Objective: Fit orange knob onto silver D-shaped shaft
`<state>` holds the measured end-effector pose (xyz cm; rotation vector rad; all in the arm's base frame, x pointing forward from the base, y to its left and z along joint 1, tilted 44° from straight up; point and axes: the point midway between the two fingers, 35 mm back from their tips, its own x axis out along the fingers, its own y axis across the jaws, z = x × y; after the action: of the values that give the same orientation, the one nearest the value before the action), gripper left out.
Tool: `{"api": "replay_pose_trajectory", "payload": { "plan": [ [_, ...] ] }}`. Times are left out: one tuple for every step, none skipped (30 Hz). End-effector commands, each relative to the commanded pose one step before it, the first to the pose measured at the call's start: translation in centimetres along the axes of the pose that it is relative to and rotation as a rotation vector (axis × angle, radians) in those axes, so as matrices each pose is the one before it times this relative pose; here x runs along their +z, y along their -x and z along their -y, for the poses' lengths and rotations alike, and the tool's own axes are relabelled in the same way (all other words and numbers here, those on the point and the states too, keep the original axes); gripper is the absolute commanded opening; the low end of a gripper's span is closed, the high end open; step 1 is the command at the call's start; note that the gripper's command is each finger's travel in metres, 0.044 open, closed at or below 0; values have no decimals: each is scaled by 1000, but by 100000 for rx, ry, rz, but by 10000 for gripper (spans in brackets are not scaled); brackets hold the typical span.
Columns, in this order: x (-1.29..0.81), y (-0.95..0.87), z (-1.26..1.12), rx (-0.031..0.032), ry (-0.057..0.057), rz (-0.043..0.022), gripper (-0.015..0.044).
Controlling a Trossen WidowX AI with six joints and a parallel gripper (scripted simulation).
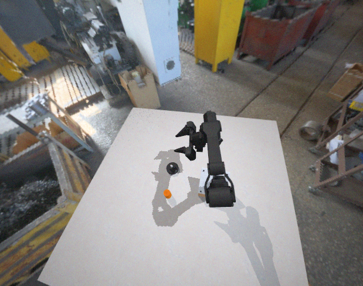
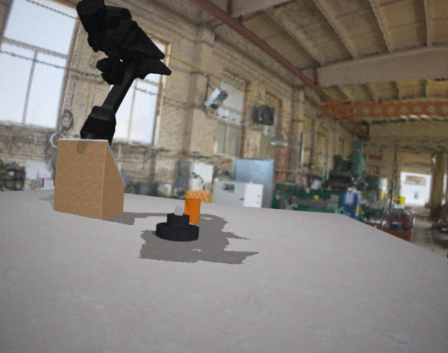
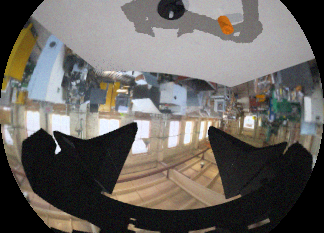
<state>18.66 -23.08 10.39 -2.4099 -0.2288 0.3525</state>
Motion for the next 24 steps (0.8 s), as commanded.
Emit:
{"api": "replay_pose_trajectory", "payload": {
  "plan": [
    [0,0,0,0,0,0,426],
    [49,-104,46,-178,834,541,440],
    [147,-311,140,-549,2508,1611,440],
    [224,-492,227,-923,4015,2531,440],
    [180,-429,204,-861,3554,2175,440],
    [73,-370,177,-942,3663,1587,440],
    [94,-535,261,-1447,5345,2247,440],
    [94,-694,346,-2026,7035,2804,440],
    [75,-851,434,-2699,8754,3270,440],
    [29,-977,504,-3368,10201,3506,440],
    [-40,-981,504,-3650,10410,3230,440],
    [-121,-1097,555,-4373,11856,3242,440],
    [-216,-1142,554,-4846,12605,2931,440],
    [-304,-1127,508,-5029,12707,2417,440],
    [-384,-1111,450,-5156,12807,1896,440],
    [-455,-1095,381,-5226,12907,1375,440],
    [-515,-1077,303,-5242,13004,861,440],
    [-563,-1058,217,-5206,13101,358,440],
    [-456,-793,92,-3909,10044,-53,440],
    [-354,-592,25,-2910,7633,-221,440],
    [-358,-583,-7,-2852,7638,-370,440],
    [-366,-569,-57,-2469,6608,-543,440],
    [-366,-564,-84,-2415,6643,-645,440],
    [-368,-565,-113,-2386,6760,-752,440]
  ]
}}
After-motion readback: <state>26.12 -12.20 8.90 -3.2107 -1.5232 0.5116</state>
